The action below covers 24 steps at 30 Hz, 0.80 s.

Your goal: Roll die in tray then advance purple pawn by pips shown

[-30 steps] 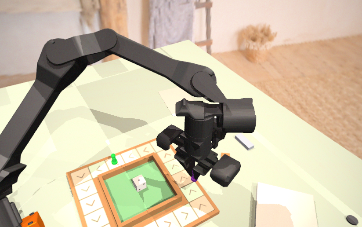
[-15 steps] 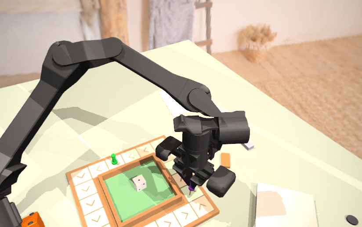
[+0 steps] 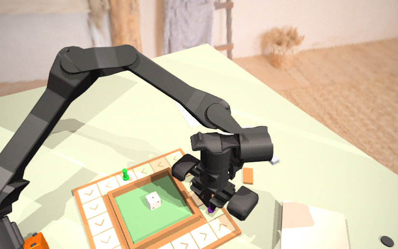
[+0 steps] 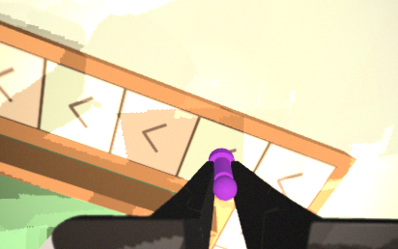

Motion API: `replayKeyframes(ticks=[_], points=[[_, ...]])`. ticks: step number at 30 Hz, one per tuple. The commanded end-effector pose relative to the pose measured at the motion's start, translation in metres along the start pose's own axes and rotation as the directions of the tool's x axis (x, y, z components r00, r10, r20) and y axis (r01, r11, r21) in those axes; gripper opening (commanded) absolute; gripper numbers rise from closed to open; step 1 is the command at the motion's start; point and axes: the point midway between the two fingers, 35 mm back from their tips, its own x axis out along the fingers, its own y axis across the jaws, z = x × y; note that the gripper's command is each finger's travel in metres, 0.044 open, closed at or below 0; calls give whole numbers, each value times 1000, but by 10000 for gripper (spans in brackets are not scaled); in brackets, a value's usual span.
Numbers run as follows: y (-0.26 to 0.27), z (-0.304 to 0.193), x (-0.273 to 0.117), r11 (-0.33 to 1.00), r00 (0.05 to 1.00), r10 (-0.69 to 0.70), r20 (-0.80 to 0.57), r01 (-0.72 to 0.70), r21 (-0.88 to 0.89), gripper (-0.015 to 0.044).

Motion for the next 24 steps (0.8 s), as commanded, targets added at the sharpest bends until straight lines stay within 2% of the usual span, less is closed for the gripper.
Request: replayKeyframes(ticks=[1,7,11,14,18,24], points=[[-1,0,-1,1000,1000,-1,2,1,0,105],[-1,0,-4,1000,1000,-1,2,1,1,263],[-1,0,-49,1000,1000,0,2,0,7,368],[-1,0,-51,1000,1000,1,3,-1,8,440],[3,-7,-59,1000,1000,-1,2,1,22,440],[50,-69,-109,988,1000,-10,-4,11,152,440]])
